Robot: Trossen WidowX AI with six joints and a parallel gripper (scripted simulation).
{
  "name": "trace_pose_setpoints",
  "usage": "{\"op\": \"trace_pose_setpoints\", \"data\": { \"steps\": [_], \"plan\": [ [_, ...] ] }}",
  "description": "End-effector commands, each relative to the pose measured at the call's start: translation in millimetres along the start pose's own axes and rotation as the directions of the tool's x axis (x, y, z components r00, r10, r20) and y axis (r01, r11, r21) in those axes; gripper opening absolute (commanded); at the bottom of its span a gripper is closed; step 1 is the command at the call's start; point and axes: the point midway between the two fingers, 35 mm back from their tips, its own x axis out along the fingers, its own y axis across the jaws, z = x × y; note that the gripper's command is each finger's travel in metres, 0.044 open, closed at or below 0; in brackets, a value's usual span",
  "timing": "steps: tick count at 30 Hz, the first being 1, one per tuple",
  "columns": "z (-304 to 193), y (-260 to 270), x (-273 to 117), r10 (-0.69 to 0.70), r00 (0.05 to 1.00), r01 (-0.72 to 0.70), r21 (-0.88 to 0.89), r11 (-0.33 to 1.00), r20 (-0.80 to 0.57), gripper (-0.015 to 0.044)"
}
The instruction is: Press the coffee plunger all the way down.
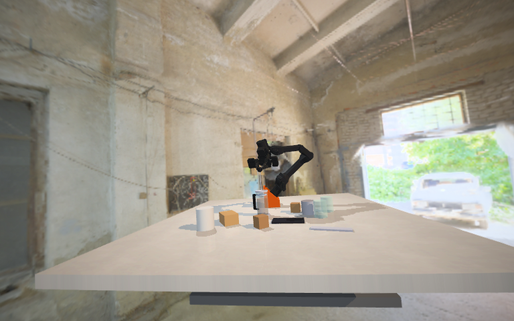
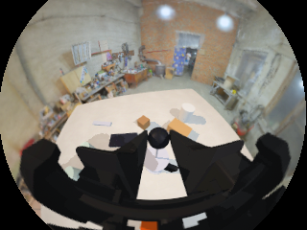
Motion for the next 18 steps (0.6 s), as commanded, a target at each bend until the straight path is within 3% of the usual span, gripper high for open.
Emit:
{"op": "trace_pose_setpoints", "data": {
  "steps": [1,18],
  "plan": [
    [-7.5,-1.2,5.0,0.001,1.0,-0.001,0.007,1.0,-0.009,0.0119],
    [-29.1,-3.8,22.6,-0.001,1.0,0.001,0.007,1.0,-0.012,0.0119]
  ]
}}
